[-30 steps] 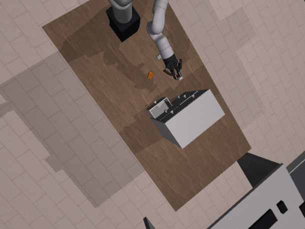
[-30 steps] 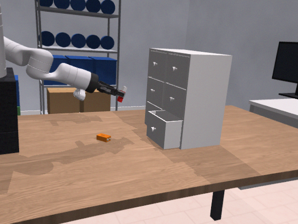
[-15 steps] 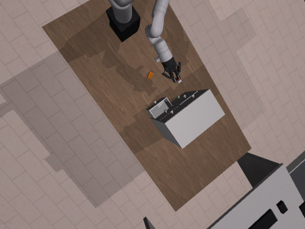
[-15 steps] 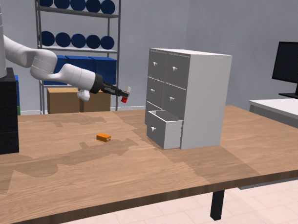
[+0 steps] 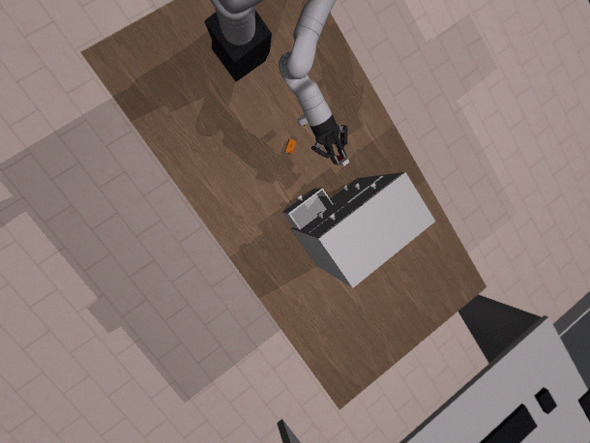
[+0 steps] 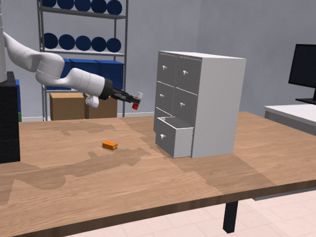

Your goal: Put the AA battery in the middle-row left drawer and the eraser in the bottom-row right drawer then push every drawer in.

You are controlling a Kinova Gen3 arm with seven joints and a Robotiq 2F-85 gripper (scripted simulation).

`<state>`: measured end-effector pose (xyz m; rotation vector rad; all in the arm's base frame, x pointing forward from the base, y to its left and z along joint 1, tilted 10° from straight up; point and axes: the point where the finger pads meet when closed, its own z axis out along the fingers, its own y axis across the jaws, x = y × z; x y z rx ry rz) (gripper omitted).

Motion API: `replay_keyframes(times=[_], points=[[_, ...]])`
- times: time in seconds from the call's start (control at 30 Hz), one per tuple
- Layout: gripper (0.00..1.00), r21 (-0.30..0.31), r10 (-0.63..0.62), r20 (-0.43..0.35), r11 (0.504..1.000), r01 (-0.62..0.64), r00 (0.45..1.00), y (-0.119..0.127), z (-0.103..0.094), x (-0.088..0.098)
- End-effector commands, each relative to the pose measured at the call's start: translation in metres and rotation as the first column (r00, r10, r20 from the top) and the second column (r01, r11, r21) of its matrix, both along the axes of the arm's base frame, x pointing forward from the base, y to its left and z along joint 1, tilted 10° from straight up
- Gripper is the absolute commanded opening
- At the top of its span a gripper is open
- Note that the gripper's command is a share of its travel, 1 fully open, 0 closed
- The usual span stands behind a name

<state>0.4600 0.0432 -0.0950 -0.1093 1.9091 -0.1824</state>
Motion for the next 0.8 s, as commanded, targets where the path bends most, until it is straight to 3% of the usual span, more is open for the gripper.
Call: replay_keyframes(times=[0.0, 0.77], points=[[0.19, 0.000, -0.013, 0.001, 1.000, 0.013, 1.000, -0.008, 0.001, 0.002], [0.19, 0.000, -0.013, 0.001, 1.000, 0.013, 1.000, -0.030, 0.005, 0.016]])
